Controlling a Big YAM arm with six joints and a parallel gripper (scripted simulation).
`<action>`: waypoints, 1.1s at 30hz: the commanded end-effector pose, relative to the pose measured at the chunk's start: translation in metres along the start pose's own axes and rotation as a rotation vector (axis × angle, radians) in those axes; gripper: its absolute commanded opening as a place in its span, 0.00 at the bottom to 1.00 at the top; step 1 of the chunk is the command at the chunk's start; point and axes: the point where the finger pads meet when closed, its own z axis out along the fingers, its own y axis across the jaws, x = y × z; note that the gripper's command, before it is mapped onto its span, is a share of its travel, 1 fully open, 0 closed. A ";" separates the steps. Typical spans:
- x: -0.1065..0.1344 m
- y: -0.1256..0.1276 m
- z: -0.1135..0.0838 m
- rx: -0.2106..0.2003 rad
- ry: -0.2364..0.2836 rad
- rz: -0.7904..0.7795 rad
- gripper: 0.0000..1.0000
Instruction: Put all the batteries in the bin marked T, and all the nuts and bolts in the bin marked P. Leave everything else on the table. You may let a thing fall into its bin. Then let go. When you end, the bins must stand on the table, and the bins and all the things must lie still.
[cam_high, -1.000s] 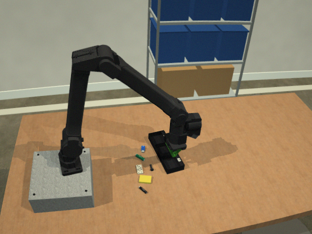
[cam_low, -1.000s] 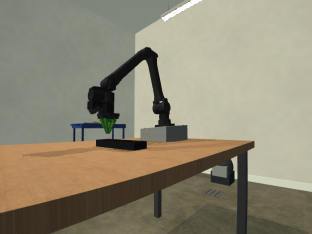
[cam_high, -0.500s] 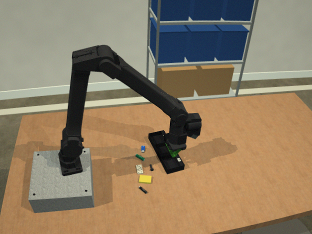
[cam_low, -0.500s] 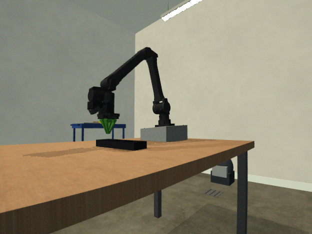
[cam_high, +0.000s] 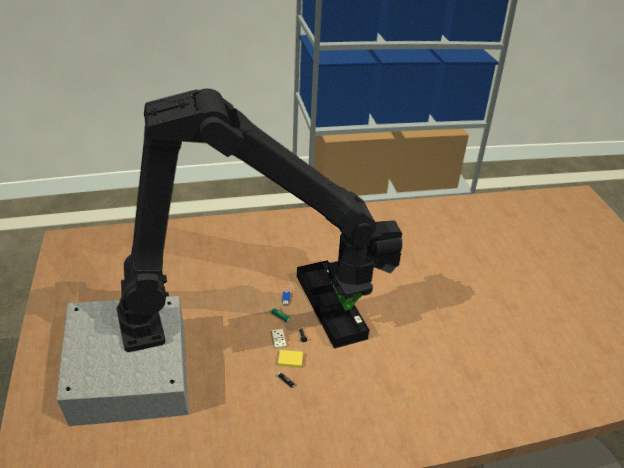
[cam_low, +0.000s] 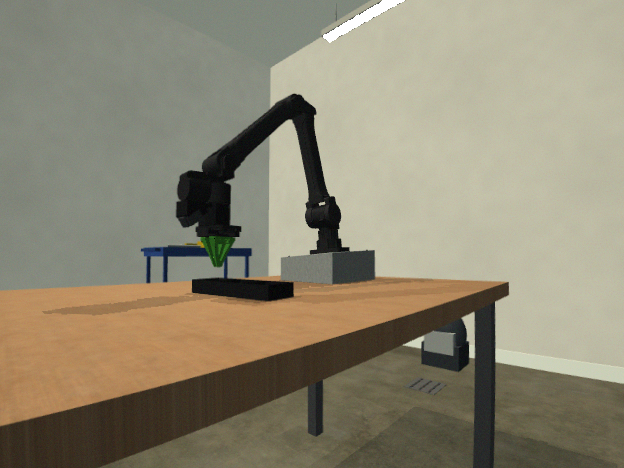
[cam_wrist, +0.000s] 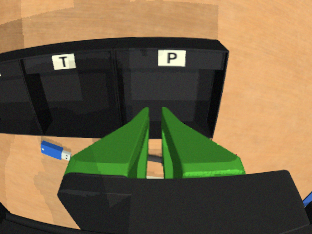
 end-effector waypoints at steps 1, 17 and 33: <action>-0.010 0.023 -0.003 0.002 -0.005 0.003 0.08; -0.009 0.067 -0.001 0.002 -0.006 0.027 0.08; -0.003 0.068 0.034 0.001 -0.004 0.019 0.08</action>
